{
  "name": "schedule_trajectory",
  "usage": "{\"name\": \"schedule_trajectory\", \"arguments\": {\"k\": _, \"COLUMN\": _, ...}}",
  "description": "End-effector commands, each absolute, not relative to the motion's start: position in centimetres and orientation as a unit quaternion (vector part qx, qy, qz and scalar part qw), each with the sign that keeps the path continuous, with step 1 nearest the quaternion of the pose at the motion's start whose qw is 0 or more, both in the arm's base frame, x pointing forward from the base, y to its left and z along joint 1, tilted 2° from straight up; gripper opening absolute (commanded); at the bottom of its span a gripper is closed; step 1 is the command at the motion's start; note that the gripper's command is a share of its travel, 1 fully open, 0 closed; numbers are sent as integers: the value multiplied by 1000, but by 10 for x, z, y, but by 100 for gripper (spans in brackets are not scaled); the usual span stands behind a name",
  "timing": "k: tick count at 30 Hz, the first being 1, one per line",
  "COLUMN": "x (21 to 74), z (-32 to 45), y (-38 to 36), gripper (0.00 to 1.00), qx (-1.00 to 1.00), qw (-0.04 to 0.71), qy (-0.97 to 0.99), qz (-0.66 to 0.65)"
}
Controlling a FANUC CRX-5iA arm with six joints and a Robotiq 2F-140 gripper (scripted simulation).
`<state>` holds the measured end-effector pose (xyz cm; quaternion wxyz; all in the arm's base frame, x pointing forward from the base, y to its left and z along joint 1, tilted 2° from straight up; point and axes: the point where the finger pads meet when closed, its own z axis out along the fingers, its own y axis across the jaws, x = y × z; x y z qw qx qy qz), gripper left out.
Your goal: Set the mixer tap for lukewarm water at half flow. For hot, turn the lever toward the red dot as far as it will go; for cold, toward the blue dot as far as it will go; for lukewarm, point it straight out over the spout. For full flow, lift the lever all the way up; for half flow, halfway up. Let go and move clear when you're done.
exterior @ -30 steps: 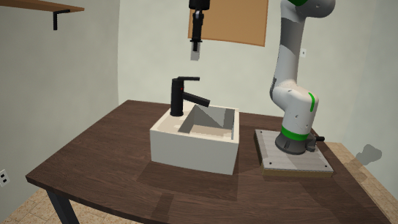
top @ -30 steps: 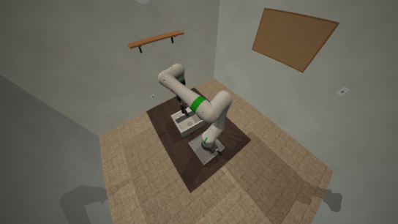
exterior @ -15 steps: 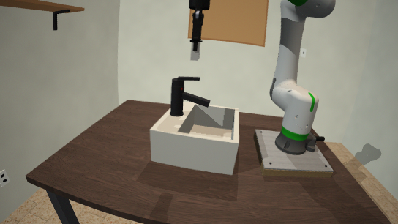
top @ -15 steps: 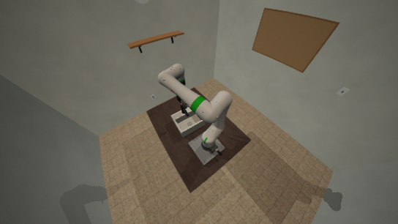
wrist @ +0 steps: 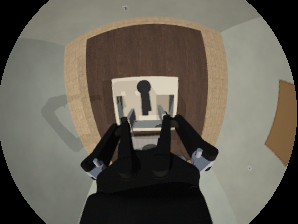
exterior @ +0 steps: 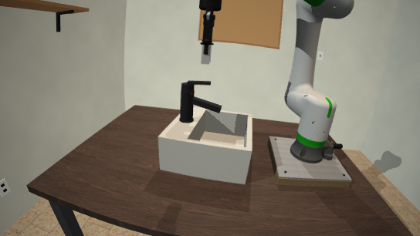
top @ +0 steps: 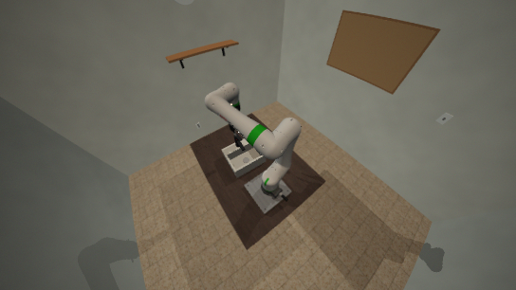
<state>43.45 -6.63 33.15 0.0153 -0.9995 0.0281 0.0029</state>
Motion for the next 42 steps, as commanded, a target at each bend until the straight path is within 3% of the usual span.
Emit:
{"name": "schedule_trajectory", "arguments": {"k": 1, "x": 435, "z": 330, "y": -66, "gripper": 39, "qx": -999, "qw": 15, "qy": 28, "qz": 3}}
{"name": "schedule_trajectory", "arguments": {"k": 42, "x": 434, "z": 281, "y": -65, "gripper": 39, "qx": -999, "qw": 15, "qy": 28, "qz": 3}}
